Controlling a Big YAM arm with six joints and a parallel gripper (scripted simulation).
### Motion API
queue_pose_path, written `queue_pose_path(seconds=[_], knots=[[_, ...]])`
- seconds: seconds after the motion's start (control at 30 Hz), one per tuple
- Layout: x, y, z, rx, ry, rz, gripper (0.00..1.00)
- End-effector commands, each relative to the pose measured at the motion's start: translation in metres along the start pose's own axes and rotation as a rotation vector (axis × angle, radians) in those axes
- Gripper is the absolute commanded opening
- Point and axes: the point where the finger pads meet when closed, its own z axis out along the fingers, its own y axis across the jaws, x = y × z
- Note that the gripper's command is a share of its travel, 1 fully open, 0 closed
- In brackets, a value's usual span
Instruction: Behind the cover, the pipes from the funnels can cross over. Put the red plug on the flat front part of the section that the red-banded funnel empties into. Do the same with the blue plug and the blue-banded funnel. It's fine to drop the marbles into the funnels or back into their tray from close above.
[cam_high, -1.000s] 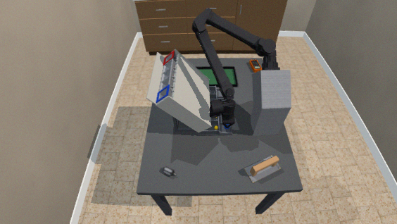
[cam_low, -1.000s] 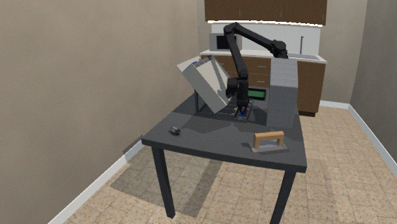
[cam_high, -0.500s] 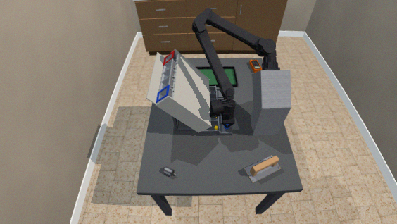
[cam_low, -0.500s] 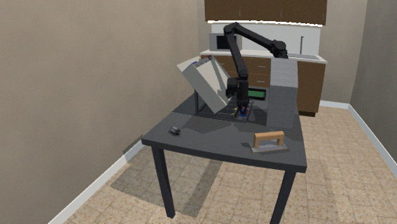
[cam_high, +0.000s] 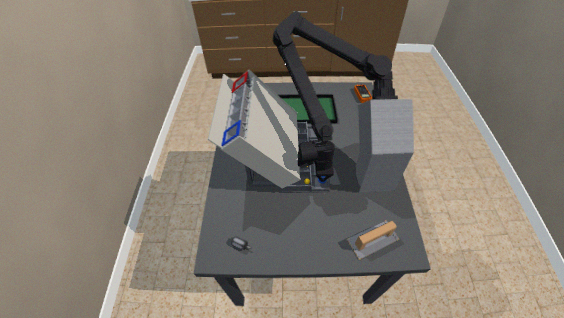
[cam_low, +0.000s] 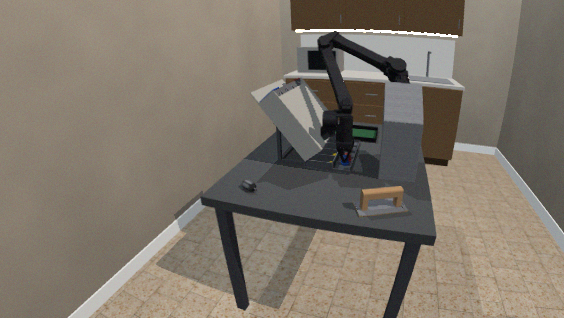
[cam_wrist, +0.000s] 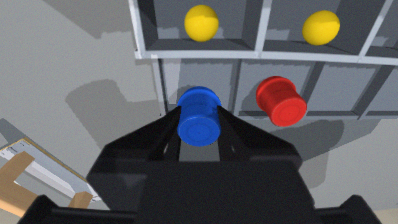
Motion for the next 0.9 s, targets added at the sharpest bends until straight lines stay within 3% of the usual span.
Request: queue_pose_path(seconds=[0.0,0.87], knots=[[-0.003,0.0,0.003,-0.001,-0.004,0.011,0.0],[-0.003,0.001,0.02,0.0,-0.005,0.005,0.0]])
